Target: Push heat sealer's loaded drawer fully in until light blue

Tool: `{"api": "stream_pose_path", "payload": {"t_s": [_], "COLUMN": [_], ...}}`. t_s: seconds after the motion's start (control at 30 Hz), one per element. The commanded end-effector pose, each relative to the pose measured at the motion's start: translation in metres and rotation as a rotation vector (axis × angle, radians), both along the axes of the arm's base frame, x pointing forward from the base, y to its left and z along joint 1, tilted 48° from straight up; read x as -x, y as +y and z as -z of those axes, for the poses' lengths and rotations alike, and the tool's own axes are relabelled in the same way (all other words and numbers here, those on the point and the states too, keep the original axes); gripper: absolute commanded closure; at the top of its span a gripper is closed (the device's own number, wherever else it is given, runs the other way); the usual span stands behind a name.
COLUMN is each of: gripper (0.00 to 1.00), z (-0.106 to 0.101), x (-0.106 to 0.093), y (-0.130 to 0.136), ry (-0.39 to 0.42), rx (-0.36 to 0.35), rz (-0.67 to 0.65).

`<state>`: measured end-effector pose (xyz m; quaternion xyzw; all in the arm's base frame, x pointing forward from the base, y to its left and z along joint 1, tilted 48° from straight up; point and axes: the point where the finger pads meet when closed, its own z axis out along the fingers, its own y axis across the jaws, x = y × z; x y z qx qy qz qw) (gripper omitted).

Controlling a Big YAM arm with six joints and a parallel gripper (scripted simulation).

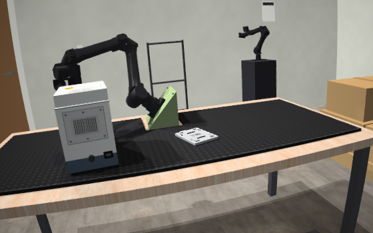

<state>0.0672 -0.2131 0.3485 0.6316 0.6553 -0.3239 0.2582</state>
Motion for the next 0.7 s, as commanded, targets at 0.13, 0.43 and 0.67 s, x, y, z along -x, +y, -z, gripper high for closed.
{"api": "stream_pose_path", "payload": {"t_s": [0.13,0.43,0.67], "gripper": [0.55,0.55,0.55], "z": [0.013,0.012,0.012], "x": [0.013,0.030,0.030], "y": [0.011,0.021,0.021], "ry": [0.016,-0.013,-0.013], "rx": [-0.029,0.003,0.003], "rz": [0.059,0.061,0.061]}}
